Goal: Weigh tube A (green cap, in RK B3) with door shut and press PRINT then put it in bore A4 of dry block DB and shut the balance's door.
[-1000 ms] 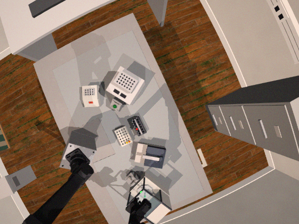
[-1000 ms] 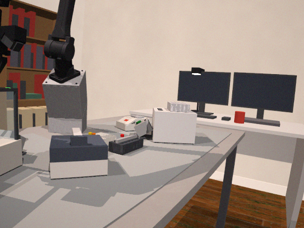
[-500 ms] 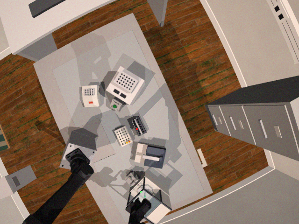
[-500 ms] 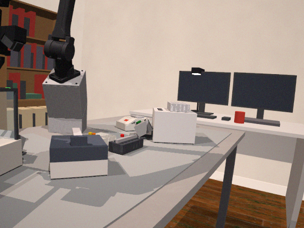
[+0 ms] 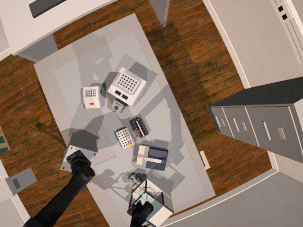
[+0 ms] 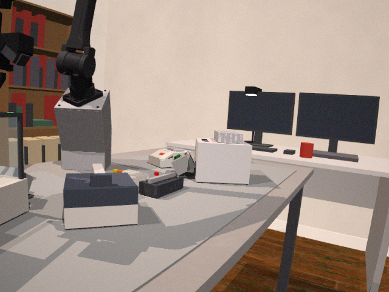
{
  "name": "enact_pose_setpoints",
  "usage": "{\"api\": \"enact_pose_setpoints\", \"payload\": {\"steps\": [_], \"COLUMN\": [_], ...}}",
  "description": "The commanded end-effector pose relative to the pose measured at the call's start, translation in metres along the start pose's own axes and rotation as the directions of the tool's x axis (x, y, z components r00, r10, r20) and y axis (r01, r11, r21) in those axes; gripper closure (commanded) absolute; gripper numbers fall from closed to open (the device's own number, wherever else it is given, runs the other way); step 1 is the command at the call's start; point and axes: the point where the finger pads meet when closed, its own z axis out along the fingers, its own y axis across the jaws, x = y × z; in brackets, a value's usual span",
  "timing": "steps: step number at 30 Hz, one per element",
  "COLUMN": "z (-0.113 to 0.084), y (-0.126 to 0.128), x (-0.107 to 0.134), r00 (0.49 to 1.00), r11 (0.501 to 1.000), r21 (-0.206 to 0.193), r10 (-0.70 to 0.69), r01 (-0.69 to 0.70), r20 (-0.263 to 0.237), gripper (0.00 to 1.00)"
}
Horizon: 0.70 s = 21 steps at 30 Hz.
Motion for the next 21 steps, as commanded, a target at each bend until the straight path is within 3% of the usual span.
{"api": "enact_pose_setpoints", "payload": {"steps": [1,21], "z": [-0.006,-0.006], "y": [-0.026,-0.042], "x": [-0.006,-0.006], "r00": [1.0,1.0], "r11": [1.0,1.0], "r21": [0.03,0.028], "r10": [-0.002,-0.002], "r01": [0.002,0.002], "r20": [0.001,0.001], "gripper": [0.94,0.94]}}
